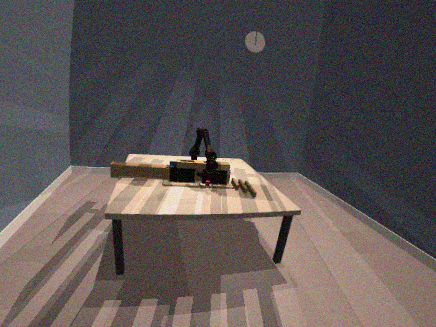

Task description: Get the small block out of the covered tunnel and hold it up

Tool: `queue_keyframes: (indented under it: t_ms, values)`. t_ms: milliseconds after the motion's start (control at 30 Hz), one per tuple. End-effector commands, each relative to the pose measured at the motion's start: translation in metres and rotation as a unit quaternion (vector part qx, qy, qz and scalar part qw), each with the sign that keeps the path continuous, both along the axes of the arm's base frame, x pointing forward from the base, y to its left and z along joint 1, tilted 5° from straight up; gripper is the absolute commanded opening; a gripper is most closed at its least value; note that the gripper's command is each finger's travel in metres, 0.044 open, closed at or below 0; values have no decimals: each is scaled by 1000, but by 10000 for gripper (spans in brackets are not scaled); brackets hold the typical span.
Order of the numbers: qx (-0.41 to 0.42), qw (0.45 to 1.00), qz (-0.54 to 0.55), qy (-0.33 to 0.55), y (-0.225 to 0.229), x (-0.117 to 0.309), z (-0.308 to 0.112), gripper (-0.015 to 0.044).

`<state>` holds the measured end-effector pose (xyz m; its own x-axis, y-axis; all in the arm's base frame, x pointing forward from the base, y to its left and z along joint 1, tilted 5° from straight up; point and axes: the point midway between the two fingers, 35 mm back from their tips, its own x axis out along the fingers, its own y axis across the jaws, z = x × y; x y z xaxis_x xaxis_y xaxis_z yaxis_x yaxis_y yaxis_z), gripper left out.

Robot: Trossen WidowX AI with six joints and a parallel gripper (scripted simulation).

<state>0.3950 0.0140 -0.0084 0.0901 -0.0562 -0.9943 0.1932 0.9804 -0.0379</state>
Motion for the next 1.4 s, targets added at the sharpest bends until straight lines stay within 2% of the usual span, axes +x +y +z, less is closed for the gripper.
queue_keyframes:
  t_ms: [0, 100, 300, 433, 467, 1367]
  values:
    - [0, 1000, 0, 1, 0, 0, 0, 230]
    - [0, 1000, 0, 1, 0, 0, 0, 151]
    - [0, 1000, 0, 1, 0, 0, 0, 111]
    - [0, 1000, 0, 1, 1, 1, 8, 6]
    - [0, 1000, 0, 1, 1, 2, 11, 0]
    - [-1, 1000, 2, 2, 8, -8, 138, 0]
